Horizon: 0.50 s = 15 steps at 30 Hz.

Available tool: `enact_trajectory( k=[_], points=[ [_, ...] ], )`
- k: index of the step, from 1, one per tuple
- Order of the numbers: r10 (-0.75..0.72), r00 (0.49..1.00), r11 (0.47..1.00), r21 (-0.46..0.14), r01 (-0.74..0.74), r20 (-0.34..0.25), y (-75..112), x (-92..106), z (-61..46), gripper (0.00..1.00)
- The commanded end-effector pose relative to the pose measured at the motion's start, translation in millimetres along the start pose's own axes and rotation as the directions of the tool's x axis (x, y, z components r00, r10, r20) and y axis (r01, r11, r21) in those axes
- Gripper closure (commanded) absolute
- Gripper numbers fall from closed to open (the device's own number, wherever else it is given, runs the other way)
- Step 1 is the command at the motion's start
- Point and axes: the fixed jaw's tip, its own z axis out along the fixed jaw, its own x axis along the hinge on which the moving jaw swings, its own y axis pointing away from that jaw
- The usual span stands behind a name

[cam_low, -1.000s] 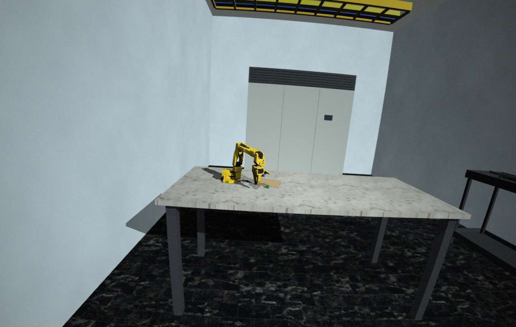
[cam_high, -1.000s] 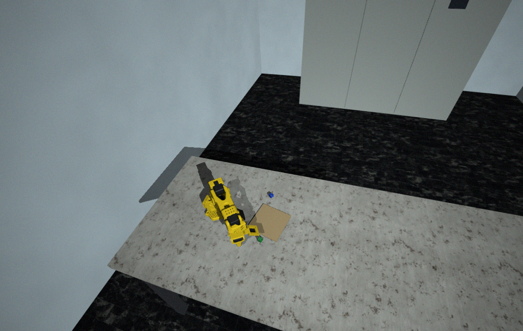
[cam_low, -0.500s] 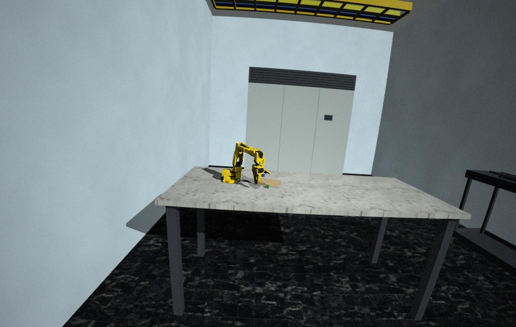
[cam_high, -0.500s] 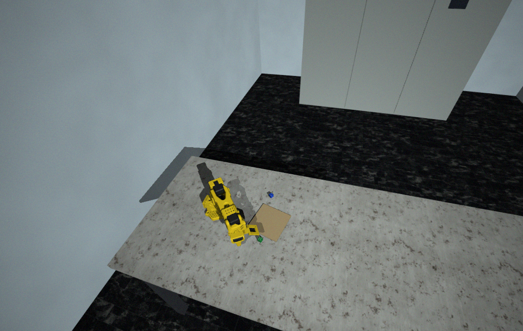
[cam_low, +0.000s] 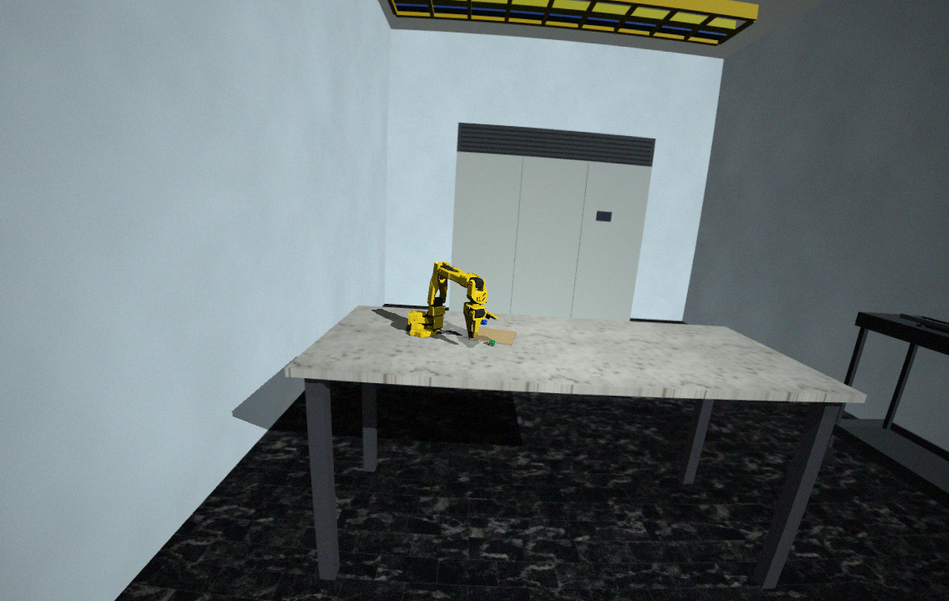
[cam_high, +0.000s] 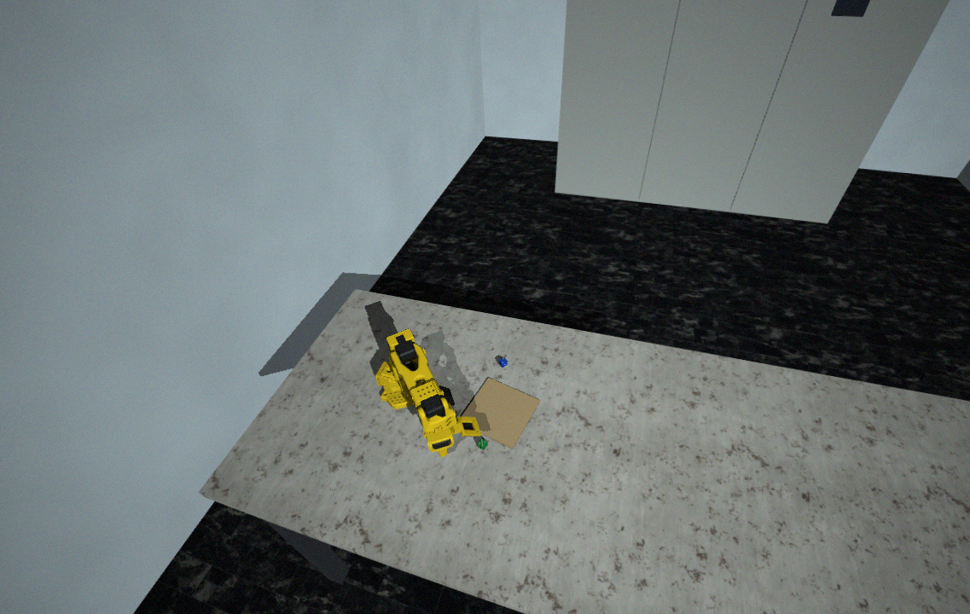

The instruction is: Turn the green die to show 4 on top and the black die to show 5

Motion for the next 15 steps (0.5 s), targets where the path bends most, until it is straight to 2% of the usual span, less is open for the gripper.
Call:
enact_trajectory(
  k=[1,9,15],
  points=[
    [-0.020,1.000,0.997,0.078,0.019,0.014,-7.6,0.0,-13.9,1.00],
    [-0.096,0.995,0.992,0.079,0.095,0.008,-7.6,0.6,-13.9,1.00],
    [-0.234,0.972,0.969,0.079,0.233,-0.003,-7.8,1.7,-13.9,1.00]
  ],
)
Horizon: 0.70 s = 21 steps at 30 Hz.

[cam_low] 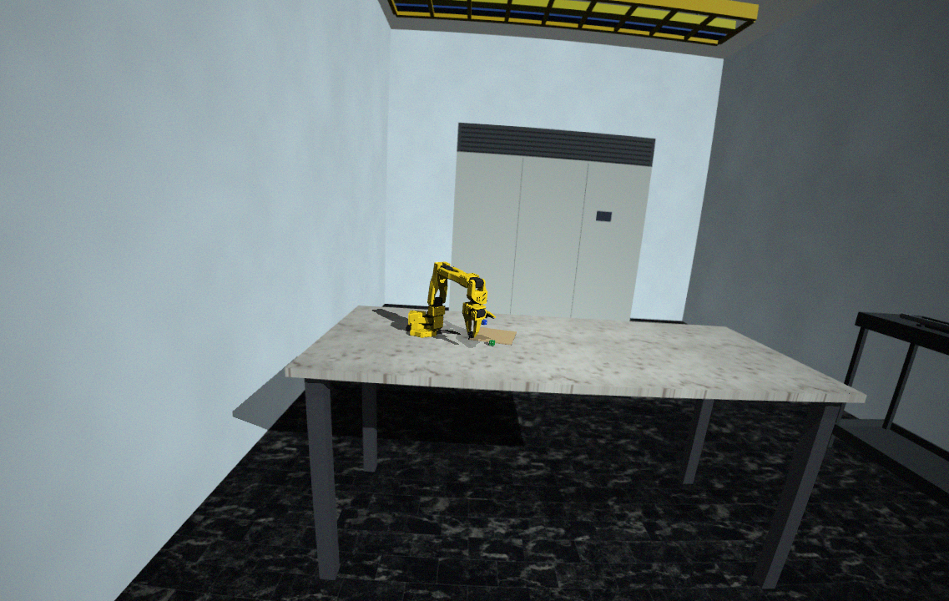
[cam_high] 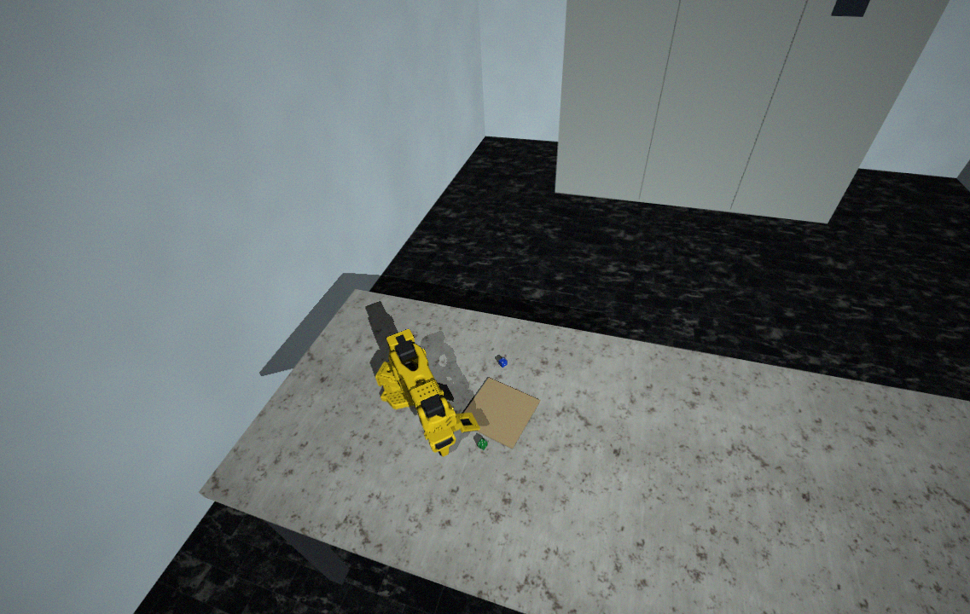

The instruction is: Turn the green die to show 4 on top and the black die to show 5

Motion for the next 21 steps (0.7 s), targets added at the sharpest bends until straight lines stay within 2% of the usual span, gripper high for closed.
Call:
enact_trajectory(
  k=[1,5,9,11,16,21],
  points=[
    [-0.096,0.995,0.992,0.079,0.096,-0.006,-7.5,1.9,-13.9,1.00],
    [-0.227,0.974,0.971,0.077,0.227,-0.016,-7.7,2.9,-13.9,1.00],
    [-0.373,0.928,0.925,0.074,0.374,-0.028,-8.1,4.0,-13.9,1.00],
    [-0.373,0.928,0.925,0.074,0.374,-0.028,-8.1,4.0,-13.9,1.00],
    [-0.558,0.829,0.826,0.066,0.560,-0.043,-8.9,5.5,-14.0,1.00],
    [-0.724,0.687,0.685,0.056,0.727,-0.056,-10.1,6.8,-14.0,1.00]
  ],
)
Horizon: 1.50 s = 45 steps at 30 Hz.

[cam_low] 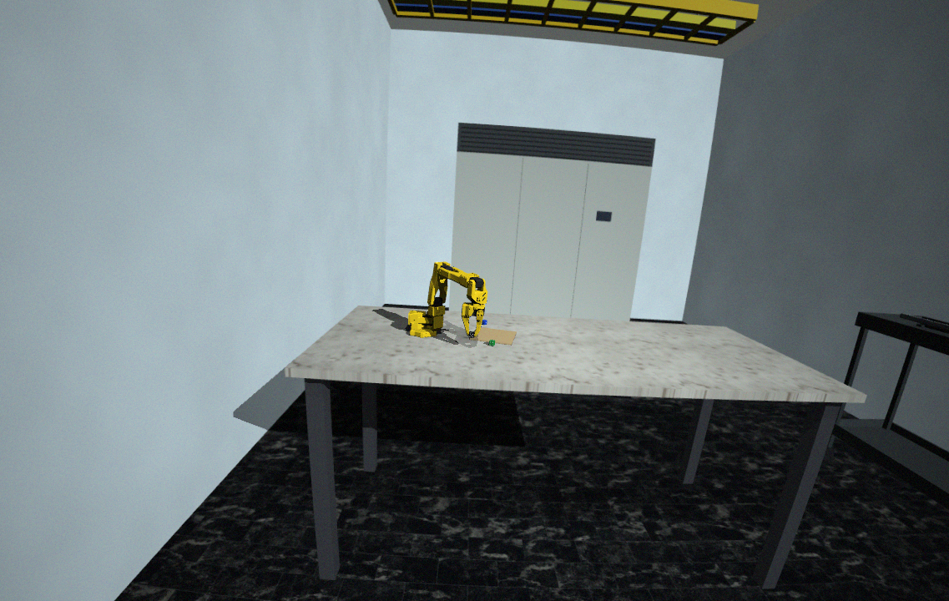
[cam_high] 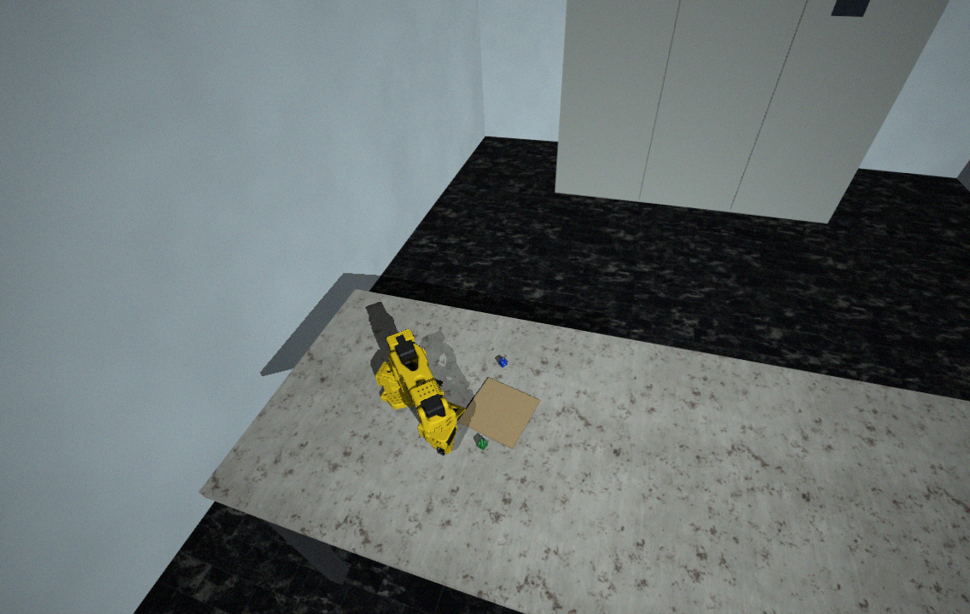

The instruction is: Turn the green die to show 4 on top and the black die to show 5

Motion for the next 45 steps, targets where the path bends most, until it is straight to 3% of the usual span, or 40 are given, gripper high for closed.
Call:
enact_trajectory(
  k=[1,5,7,14,22,33,45],
  points=[
    [-0.171,0.984,0.983,0.052,0.174,-0.057,-5.0,6.8,-13.8,1.00],
    [-0.333,0.941,0.941,0.042,0.336,-0.065,-5.4,8.0,-13.9,1.00],
    [-0.333,0.941,0.941,0.042,0.336,-0.065,-5.4,8.0,-13.9,1.00],
    [-0.560,0.825,0.826,0.024,0.563,-0.074,-6.4,9.8,-14.0,1.00],
    [-0.714,0.696,0.698,0.009,0.716,-0.077,-7.4,11.0,-14.2,1.00],
    [-0.776,0.626,0.628,0.002,0.778,-0.077,-8.0,11.5,-14.2,1.00],
    [-0.781,0.620,0.622,0.001,0.783,-0.077,-8.0,11.5,-14.0,1.00]
  ],
)
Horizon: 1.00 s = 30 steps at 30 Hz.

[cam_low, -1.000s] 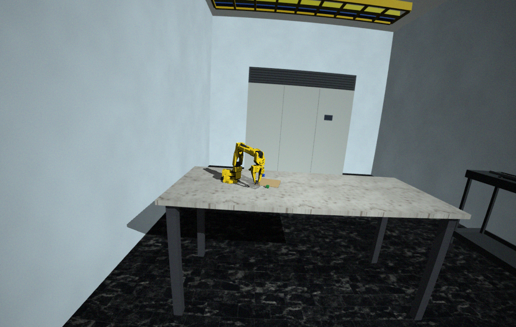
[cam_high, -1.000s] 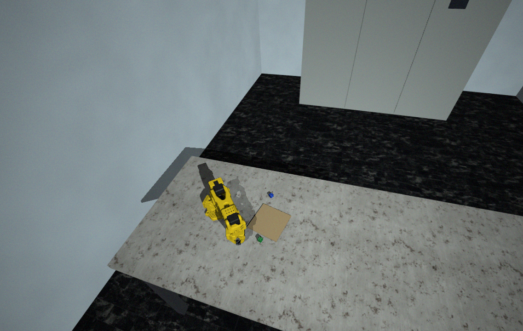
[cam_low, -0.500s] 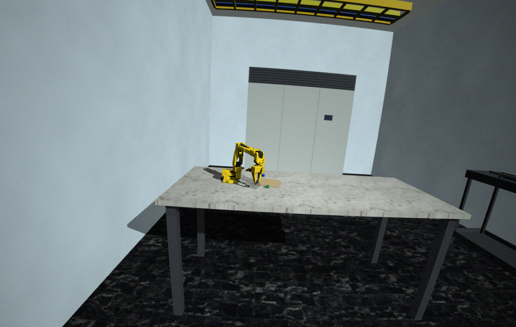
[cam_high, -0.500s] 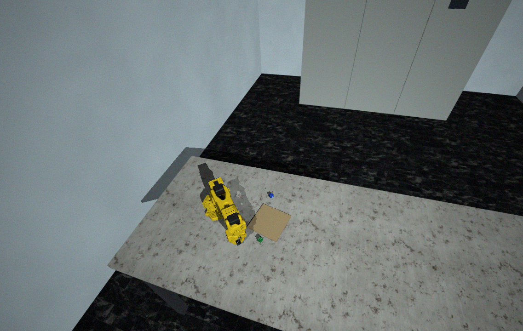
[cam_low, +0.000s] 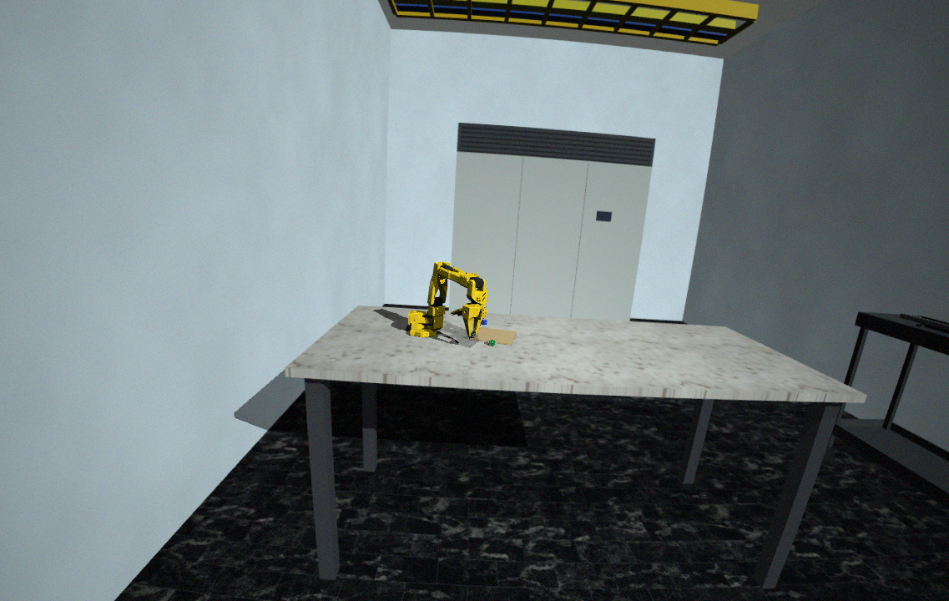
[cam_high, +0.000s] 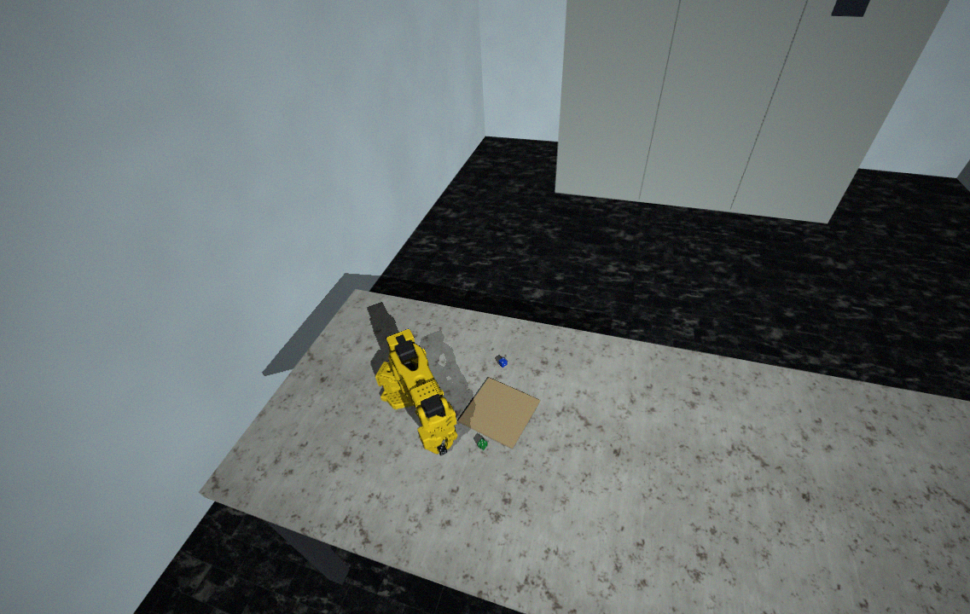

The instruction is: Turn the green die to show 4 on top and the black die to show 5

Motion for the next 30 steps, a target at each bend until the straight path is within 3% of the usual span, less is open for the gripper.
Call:
enact_trajectory(
  k=[1,30],
  points=[
    [-0.003,0.997,1.000,0.001,0.003,-0.077,1.2,7.2,-13.8,1.00],
    [-0.001,0.997,1.000,0.001,0.001,-0.077,1.6,8.3,-3.9,1.00]
  ],
)
